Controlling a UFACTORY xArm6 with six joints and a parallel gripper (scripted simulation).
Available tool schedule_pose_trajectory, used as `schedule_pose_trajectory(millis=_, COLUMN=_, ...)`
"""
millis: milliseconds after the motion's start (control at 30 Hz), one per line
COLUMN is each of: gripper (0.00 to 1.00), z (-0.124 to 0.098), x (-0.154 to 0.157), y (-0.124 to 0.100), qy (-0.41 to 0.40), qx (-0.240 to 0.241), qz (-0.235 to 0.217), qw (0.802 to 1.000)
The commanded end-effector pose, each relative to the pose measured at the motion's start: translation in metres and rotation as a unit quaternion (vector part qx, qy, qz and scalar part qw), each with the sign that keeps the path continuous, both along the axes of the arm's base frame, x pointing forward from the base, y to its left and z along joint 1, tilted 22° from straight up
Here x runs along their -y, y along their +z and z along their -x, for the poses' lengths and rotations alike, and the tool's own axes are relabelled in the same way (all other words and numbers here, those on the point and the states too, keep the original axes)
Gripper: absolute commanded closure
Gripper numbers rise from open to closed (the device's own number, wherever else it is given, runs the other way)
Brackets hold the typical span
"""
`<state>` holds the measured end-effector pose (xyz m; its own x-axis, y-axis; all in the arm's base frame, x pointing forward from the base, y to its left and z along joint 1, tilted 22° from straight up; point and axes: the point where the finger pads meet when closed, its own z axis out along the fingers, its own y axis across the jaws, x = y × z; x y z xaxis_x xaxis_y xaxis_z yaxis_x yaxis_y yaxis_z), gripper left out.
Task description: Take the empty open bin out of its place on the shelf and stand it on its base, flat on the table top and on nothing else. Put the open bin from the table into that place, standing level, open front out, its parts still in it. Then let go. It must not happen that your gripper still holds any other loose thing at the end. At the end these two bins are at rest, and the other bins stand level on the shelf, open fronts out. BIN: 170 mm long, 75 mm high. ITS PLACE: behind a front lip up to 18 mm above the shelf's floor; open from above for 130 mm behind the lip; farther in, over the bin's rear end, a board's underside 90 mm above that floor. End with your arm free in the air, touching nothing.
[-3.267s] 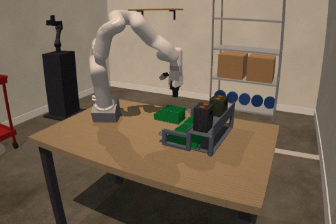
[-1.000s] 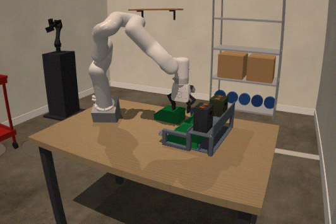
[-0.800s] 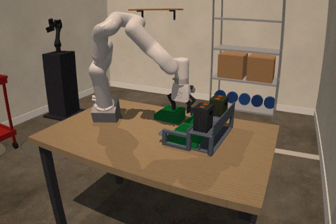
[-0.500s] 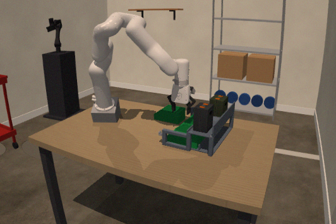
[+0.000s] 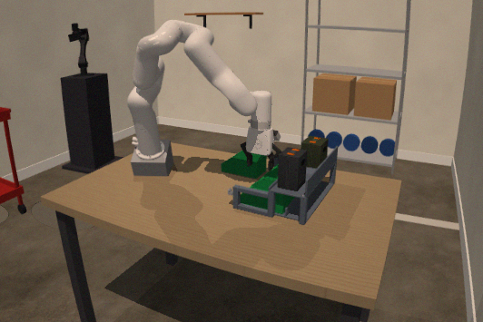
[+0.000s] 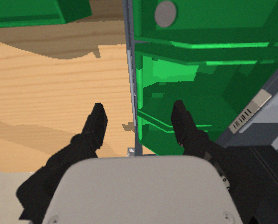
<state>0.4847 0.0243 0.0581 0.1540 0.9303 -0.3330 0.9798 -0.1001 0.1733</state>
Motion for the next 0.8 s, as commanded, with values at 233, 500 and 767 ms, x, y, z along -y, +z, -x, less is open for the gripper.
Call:
schedule_pose_trajectory(millis=233, gripper=0.05, z=-0.004, x=0.006, y=-0.017, qy=0.000, qx=0.002, qz=0.000, qw=1.000)
schedule_pose_trajectory(millis=500, gripper=0.05, z=-0.006, x=0.010, y=-0.027, qy=0.000, qx=0.002, qz=0.000, qw=1.000)
schedule_pose_trajectory(millis=767, gripper=0.05, z=-0.007, x=0.011, y=-0.031, qy=0.000, qx=0.002, qz=0.000, qw=1.000)
